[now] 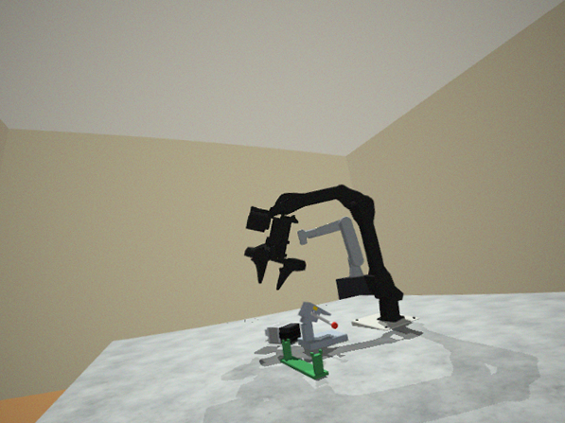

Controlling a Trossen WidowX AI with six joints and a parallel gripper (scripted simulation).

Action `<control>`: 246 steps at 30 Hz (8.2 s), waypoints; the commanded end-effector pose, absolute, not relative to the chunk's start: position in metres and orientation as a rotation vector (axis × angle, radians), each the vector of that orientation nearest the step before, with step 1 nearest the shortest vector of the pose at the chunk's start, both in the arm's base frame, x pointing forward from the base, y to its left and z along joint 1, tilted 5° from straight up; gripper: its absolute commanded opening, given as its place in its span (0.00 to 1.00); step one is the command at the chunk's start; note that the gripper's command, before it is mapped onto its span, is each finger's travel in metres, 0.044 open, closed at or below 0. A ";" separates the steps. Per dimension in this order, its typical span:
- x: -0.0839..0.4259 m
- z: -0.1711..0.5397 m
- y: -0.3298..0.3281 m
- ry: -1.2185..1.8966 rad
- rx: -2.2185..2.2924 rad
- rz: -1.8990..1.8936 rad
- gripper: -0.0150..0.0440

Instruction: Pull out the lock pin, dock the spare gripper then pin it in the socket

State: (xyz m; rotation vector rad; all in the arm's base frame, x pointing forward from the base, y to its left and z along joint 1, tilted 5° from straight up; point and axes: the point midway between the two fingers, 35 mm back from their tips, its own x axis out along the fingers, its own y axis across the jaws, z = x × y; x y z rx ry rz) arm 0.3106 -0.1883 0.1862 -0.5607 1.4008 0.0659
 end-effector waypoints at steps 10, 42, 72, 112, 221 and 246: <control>0.303 0.212 0.000 1.229 -0.995 1.040 0.76; 0.301 0.129 0.013 1.228 -0.988 1.050 0.76; 0.301 0.081 0.019 1.228 -0.988 1.050 0.76; 0.303 0.091 0.021 1.117 -0.875 1.093 0.25; 0.323 0.114 0.090 1.072 -0.816 1.123 0.25; 0.323 0.133 0.088 1.087 -0.809 1.136 0.25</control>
